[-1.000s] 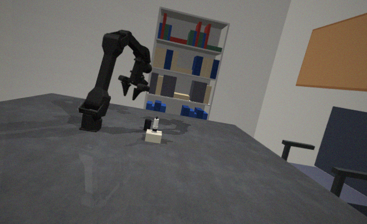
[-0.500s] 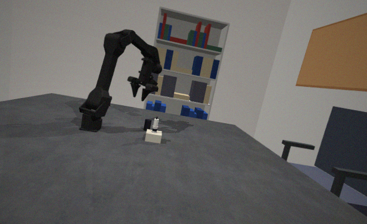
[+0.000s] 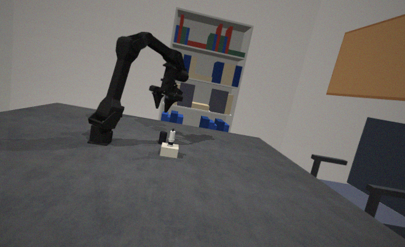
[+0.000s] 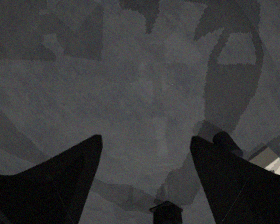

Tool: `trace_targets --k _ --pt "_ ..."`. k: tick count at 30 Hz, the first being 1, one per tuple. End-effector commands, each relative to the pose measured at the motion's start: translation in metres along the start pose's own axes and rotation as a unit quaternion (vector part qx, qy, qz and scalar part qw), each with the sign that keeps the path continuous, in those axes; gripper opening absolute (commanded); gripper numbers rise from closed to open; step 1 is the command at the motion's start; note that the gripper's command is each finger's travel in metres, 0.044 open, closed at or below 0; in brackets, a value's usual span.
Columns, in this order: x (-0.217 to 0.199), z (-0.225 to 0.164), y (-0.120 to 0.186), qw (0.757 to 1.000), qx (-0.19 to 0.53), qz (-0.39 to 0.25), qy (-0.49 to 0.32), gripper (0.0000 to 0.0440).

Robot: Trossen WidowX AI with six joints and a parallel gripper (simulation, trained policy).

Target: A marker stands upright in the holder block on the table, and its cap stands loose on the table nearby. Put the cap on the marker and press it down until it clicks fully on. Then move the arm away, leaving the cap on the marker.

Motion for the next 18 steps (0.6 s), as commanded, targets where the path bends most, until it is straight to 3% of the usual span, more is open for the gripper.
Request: trace_targets --k 1,18 --pt "-0.01 0.001 0.002 1.0 -0.001 -0.005 -0.005 0.0309" --pt "-0.062 0.005 0.007 0.999 -0.002 -0.017 -0.04 0.0304"
Point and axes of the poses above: the point midway between the two fingers, 35 mm back from their tips, its own y axis back along the fingers, its own x axis across the jaws, z = x × y, the point moved 1 cm from there along y, back along the fingers, and after that the axes turned 7 degrees about -y, right-handed, at the moved point
